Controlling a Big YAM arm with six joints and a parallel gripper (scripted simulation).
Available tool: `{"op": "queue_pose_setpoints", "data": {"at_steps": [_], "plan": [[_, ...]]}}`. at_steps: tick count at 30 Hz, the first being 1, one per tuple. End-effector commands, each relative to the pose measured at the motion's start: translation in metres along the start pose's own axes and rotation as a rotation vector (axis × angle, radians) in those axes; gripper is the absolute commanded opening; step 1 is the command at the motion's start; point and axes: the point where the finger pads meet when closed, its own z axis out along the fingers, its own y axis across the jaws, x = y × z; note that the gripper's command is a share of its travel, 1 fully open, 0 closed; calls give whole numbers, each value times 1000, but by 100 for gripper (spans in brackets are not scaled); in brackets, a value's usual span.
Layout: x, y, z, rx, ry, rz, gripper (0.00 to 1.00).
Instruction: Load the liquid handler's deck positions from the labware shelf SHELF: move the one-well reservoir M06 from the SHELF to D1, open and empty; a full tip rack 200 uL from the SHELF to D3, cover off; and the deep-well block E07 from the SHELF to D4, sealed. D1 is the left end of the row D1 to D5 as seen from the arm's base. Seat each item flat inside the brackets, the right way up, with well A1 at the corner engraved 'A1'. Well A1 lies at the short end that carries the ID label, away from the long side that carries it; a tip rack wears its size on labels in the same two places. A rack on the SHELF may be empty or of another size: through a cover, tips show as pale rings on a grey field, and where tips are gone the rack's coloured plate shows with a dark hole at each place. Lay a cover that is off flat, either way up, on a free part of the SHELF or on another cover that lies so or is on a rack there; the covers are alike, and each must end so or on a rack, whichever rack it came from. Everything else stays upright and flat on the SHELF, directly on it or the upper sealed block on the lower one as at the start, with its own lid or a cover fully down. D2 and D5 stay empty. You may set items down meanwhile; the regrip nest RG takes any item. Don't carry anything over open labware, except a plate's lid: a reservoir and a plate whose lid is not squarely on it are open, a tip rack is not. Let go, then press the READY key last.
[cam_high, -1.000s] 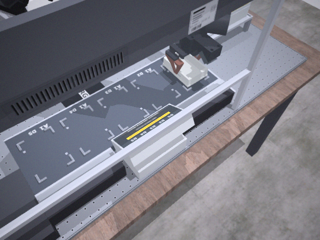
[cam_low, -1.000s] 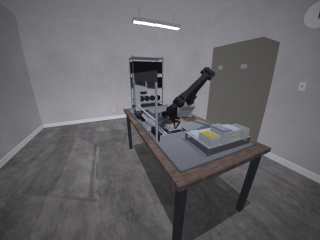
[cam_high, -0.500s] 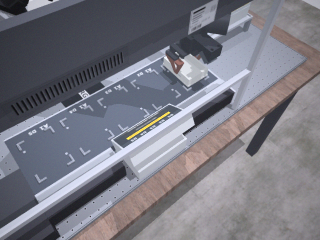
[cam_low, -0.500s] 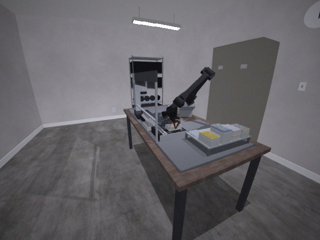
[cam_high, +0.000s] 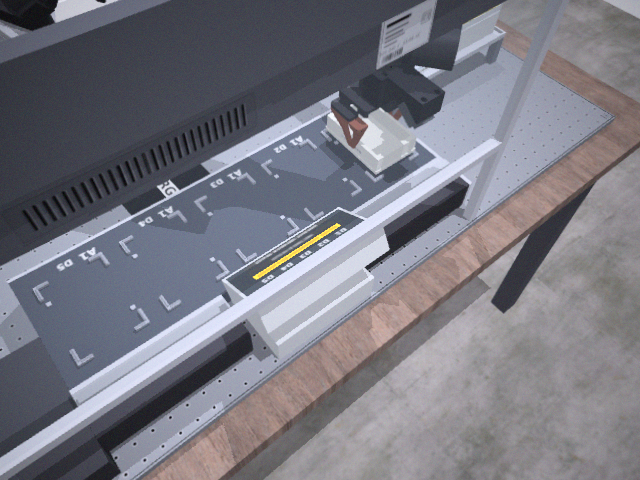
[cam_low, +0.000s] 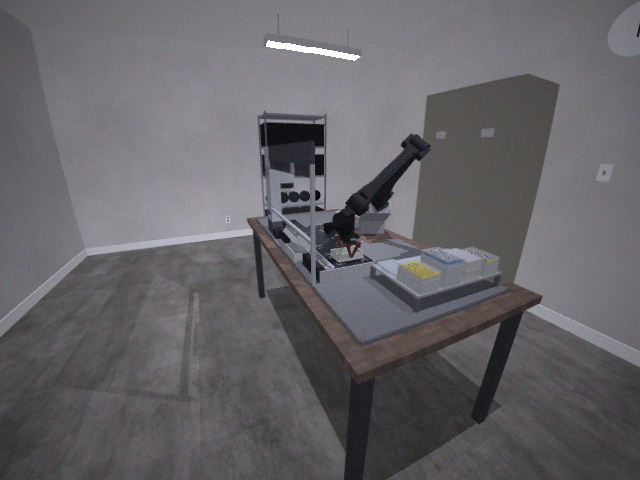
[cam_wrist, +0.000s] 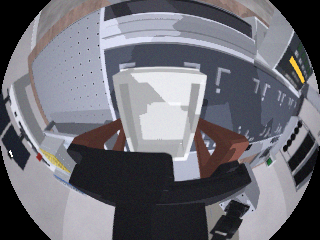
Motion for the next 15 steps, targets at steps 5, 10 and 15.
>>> {"op": "queue_pose_setpoints", "data": {"at_steps": [5, 10, 15], "plan": [[-3, 11, 0, -18, -15, -16, 0], [-2, 5, 5, -10, -7, -7, 0], [-3, 8, 4, -15, -12, -12, 0]]}}
